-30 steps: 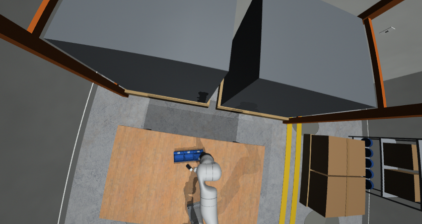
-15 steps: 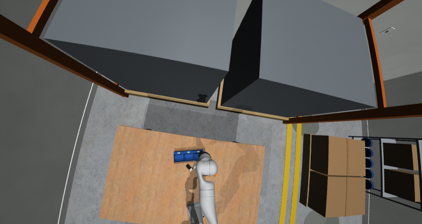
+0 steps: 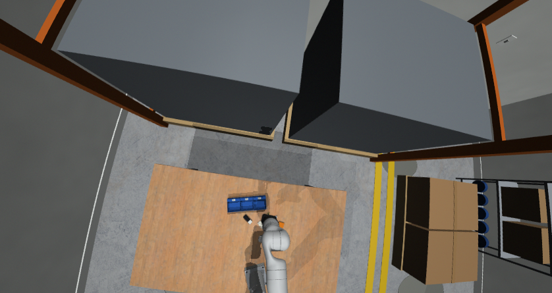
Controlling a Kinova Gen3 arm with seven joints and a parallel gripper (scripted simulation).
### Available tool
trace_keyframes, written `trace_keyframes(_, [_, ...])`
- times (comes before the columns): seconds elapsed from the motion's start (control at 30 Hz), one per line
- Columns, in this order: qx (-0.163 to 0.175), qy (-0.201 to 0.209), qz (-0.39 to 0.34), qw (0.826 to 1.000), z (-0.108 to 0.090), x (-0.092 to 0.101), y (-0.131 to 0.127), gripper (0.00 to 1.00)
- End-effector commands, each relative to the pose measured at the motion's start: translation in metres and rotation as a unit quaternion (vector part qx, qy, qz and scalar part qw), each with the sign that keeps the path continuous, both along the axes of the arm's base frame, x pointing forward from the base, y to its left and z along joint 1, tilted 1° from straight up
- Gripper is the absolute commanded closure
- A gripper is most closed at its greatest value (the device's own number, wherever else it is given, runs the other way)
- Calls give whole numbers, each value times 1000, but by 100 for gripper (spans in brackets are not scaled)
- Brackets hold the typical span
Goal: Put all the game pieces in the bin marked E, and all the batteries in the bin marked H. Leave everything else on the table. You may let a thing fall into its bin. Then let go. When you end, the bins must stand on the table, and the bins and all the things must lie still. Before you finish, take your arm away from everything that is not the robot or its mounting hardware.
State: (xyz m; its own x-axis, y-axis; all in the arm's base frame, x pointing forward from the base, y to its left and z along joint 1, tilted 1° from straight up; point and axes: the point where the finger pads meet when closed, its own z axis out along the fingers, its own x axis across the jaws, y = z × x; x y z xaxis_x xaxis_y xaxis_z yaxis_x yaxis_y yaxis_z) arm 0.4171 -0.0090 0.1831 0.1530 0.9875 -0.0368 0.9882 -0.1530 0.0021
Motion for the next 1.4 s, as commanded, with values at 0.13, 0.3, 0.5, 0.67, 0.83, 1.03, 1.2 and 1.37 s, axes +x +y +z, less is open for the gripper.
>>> trace_keyframes(0.13, [9,-4,41,999,6,-38,-8,69])
trace_keyframes(0.3, [9,-4,45,999,4,-58,-10,69])
trace_keyframes(0.5, [9,-4,45,999,4,-58,-10,69])
trace_keyframes(0.67, [9,-4,45,999,4,-58,-10,69])
trace_keyframes(0.83, [9,-5,-5,1000,-8,-48,-6,69])
trace_keyframes(1.03, [9,-10,-154,988,-43,-15,8,69])
trace_keyframes(1.2, [9,-11,-228,974,-60,2,15,69])
trace_keyframes(1.37, [9,-15,-347,938,-89,29,26,69])
